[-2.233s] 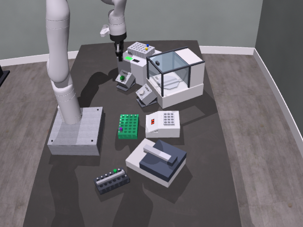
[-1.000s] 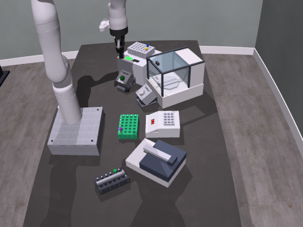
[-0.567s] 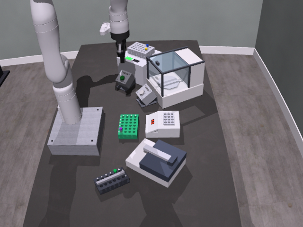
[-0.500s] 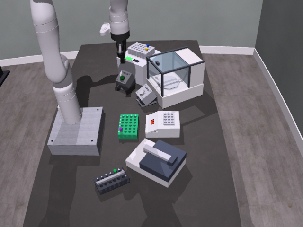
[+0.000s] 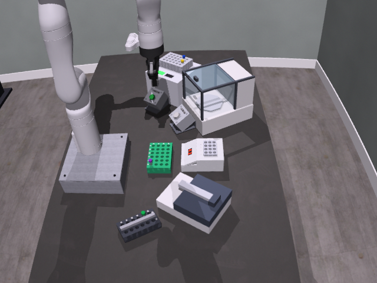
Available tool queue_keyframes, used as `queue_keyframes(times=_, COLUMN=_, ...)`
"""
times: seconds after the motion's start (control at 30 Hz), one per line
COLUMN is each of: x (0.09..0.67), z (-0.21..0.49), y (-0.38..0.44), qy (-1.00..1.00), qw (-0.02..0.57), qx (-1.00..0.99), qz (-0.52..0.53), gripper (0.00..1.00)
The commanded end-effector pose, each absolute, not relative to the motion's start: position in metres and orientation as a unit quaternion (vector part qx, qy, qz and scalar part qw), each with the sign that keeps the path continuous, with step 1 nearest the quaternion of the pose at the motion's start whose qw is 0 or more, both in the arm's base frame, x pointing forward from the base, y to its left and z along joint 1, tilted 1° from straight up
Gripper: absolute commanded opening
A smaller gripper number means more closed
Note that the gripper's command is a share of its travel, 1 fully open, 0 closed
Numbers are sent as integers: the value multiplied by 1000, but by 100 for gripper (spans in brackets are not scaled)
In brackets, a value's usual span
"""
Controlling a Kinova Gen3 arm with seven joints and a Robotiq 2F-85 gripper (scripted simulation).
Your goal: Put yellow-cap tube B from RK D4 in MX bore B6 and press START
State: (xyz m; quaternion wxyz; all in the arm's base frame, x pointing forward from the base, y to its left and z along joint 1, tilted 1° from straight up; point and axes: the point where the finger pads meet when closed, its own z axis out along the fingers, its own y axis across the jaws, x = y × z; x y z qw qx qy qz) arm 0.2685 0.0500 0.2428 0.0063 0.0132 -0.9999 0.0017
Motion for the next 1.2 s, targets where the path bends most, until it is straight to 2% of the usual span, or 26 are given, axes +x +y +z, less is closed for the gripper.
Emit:
queue_keyframes(times=0.0, x=271, z=243, y=44, qy=-1000, qw=6, qx=13, qz=1, gripper=10)
queue_keyframes(times=0.37, x=280, z=243, y=8, qy=-1000, qw=6, qx=13, qz=1, gripper=10)
queue_keyframes(times=1.17, x=280, z=243, y=8, qy=-1000, qw=6, qx=13, qz=1, gripper=10)
